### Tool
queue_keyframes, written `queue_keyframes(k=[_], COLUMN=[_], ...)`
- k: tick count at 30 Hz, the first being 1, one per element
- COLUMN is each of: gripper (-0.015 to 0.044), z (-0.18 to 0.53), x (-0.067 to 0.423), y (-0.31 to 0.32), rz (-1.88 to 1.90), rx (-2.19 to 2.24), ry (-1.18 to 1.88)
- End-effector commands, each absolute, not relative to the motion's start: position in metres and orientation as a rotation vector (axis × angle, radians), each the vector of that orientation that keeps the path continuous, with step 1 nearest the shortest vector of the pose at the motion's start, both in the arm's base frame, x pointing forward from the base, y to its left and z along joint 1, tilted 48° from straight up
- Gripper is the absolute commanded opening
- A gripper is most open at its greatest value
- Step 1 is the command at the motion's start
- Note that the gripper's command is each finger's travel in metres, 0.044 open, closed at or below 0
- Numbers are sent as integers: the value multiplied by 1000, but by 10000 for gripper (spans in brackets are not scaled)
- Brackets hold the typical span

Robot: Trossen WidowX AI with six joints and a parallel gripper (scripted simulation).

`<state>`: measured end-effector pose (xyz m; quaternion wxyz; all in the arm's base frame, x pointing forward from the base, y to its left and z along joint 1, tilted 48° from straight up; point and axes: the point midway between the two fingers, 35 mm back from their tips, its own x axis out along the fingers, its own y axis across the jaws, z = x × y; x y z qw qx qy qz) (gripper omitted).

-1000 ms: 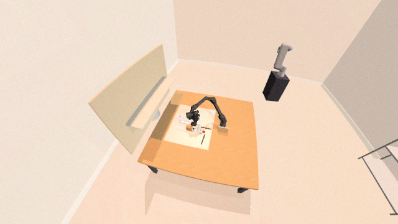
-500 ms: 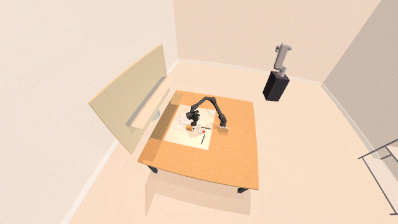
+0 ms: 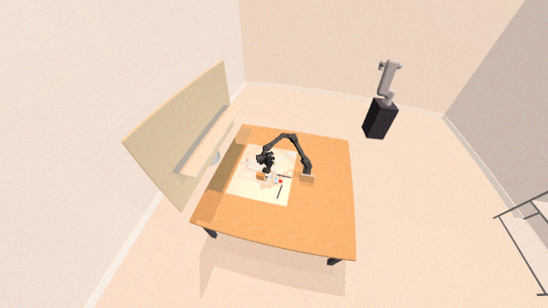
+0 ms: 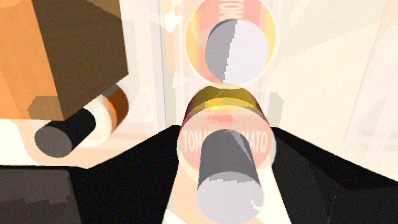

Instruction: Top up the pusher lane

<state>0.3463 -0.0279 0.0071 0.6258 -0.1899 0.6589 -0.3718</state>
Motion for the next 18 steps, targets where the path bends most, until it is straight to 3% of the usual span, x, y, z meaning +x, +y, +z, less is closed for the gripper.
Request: queue_keyframes(k=[1,18], gripper=[0,0], z=[9,5], x=[353,353], y=[-31,-36], rz=[-860,-860], rx=[-443,-443], ry=[1478,1478])
